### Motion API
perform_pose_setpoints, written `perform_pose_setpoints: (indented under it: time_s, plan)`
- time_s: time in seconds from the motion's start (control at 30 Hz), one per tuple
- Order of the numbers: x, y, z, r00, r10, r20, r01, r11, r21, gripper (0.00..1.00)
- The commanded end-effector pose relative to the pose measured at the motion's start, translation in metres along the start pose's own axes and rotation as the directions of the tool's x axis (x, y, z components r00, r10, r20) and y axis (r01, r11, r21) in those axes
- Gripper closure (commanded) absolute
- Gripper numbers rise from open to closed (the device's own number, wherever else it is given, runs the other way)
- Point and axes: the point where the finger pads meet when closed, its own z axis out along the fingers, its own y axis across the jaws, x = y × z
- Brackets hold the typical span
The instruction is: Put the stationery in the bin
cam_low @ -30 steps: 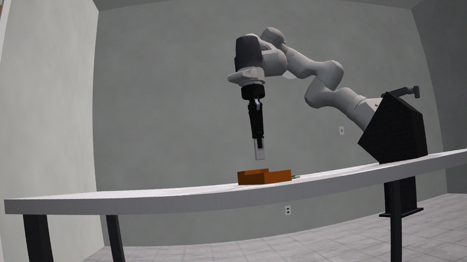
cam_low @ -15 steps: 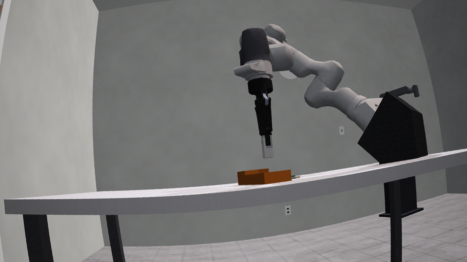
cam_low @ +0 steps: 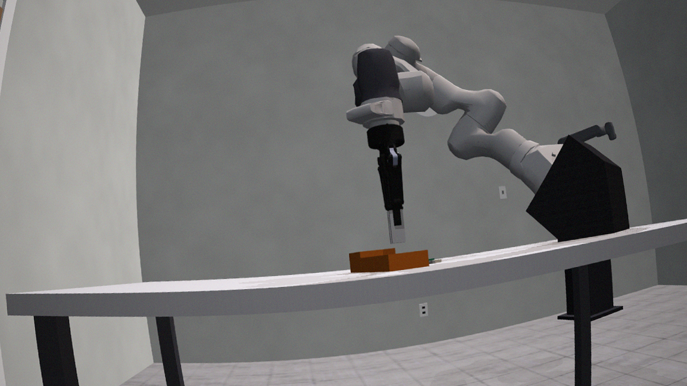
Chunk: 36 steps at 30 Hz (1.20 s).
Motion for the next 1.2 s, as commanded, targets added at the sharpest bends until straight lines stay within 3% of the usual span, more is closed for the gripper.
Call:
perform_pose_setpoints:
  time_s: [0.0,0.4,1.17]
  plan:
    - [0.002,-0.002,0.009,1.0,0.014,-0.004,-0.014,1.0,0.007,0.95]
    - [0.002,-0.002,0.036,1.0,0.014,-0.004,-0.014,1.0,0.007,0.95]
    - [0.002,-0.002,0.037,1.0,0.014,-0.004,-0.014,1.0,0.007,0.95]
